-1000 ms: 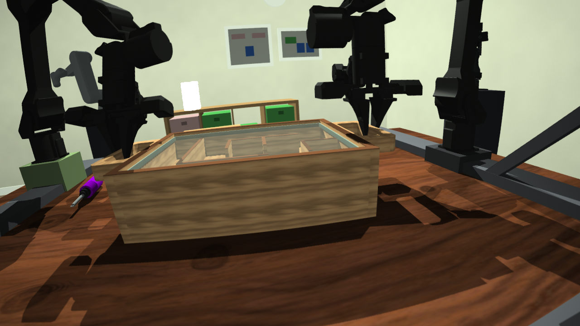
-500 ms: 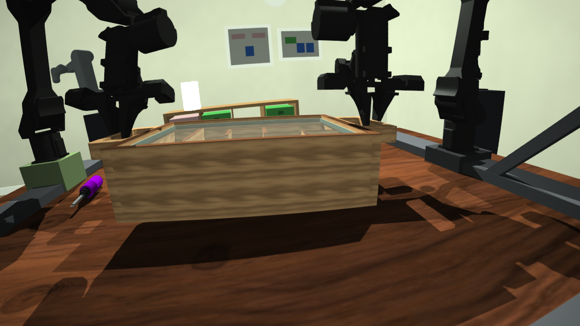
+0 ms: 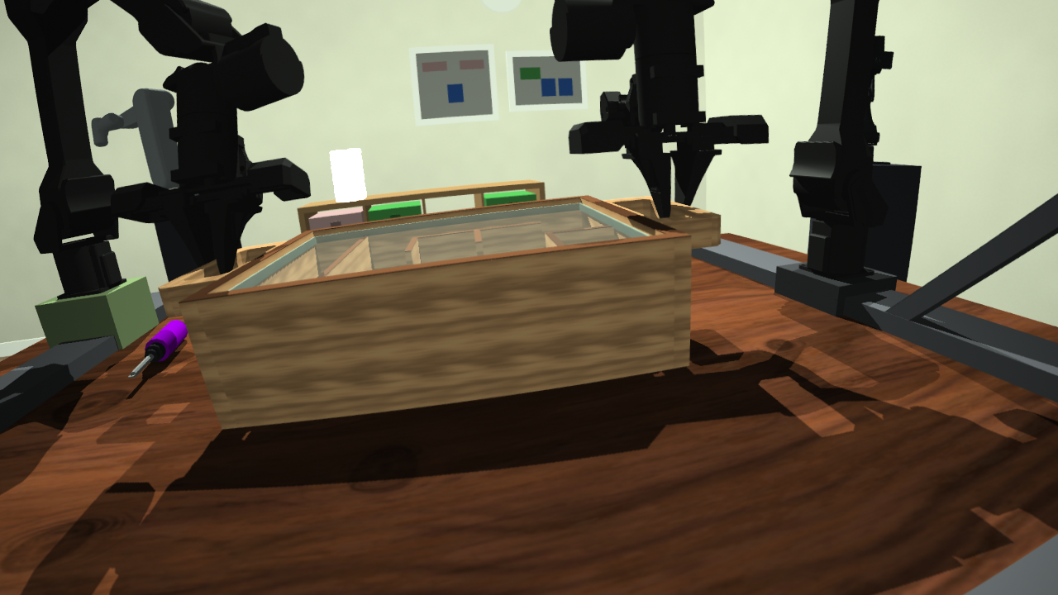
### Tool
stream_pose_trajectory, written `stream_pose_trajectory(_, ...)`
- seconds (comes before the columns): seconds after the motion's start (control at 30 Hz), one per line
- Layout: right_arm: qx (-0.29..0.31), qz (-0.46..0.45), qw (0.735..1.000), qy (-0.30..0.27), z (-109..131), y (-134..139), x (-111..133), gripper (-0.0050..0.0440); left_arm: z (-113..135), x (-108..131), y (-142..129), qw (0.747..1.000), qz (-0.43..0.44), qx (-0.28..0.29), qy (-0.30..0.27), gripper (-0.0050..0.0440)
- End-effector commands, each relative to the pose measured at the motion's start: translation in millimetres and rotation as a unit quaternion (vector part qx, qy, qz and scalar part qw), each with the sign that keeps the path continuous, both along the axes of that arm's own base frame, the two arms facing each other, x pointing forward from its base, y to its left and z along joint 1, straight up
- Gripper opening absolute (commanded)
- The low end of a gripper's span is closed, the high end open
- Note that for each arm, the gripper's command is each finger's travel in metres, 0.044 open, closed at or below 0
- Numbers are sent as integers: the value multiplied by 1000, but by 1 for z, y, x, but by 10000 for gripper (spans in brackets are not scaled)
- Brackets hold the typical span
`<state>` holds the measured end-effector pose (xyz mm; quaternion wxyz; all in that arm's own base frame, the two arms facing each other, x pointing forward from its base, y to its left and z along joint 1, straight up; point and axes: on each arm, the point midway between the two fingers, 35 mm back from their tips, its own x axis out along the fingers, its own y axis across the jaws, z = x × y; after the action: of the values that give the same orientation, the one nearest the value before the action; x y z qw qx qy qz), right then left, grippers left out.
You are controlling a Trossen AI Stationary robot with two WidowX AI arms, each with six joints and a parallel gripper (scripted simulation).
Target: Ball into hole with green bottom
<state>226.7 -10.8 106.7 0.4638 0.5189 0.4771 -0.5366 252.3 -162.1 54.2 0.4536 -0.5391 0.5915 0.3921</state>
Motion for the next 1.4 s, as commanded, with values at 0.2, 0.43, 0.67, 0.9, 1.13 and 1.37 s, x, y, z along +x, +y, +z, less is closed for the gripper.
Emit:
stream_pose_trajectory(0.2,10,1,1000,-22,11,-2,0,-50,20,5,-4,999,-4,-29,-21,-50)
stream_pose_trajectory(0.43,3,0,999,-47,-2,-1,-5,-50,28,9,-7,1000,-7,-21,13,-50)
stream_pose_trajectory(0.67,-5,-1,997,-71,-13,0,-7,-50,39,13,-5,999,-4,-16,36,-50)
stream_pose_trajectory(0.9,-6,0,999,-52,-1,0,2,-50,27,2,-4,1000,-2,-11,19,-50)
stream_pose_trajectory(1.13,7,1,1000,-27,12,-2,5,-50,15,-2,-3,1000,-3,-24,-7,-50)
stream_pose_trajectory(1.37,7,2,1000,-12,17,-1,5,-50,11,-1,-4,999,-3,-26,-25,-50)
